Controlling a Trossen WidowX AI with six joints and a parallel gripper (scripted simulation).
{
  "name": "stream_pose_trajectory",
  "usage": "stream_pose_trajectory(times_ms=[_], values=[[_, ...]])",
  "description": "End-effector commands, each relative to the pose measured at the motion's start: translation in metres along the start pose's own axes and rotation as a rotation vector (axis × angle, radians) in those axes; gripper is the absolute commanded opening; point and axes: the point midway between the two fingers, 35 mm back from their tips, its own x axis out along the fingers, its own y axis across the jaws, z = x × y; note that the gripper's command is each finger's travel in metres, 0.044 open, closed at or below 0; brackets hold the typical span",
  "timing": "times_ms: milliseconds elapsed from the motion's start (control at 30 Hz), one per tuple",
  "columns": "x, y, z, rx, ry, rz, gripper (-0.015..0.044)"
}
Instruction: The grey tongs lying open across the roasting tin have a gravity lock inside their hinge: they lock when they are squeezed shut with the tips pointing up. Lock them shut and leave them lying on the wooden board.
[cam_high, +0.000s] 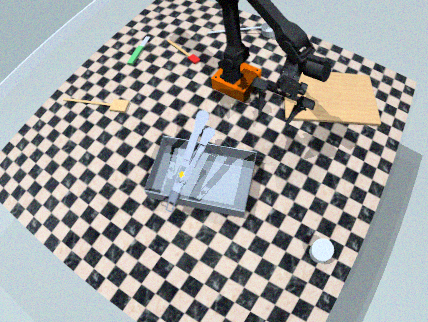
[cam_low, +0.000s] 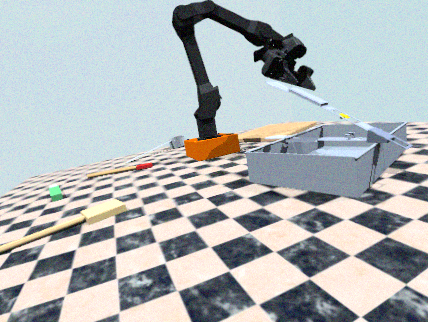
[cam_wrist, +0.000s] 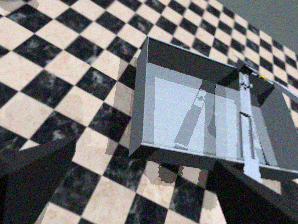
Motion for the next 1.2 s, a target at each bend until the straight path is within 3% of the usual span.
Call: stream_pose_trajectory(times_ms=[0, 733, 1167], values=[[0.0, 0.0, 0.0, 0.0, 0.0, 0.0, 0.0426], [0.073, -0.047, 0.043, -0.729, 0.329, 0.014, -0.015], [0.114, -0.089, 0.072, -1.325, 0.449, 0.291, -0.015]])
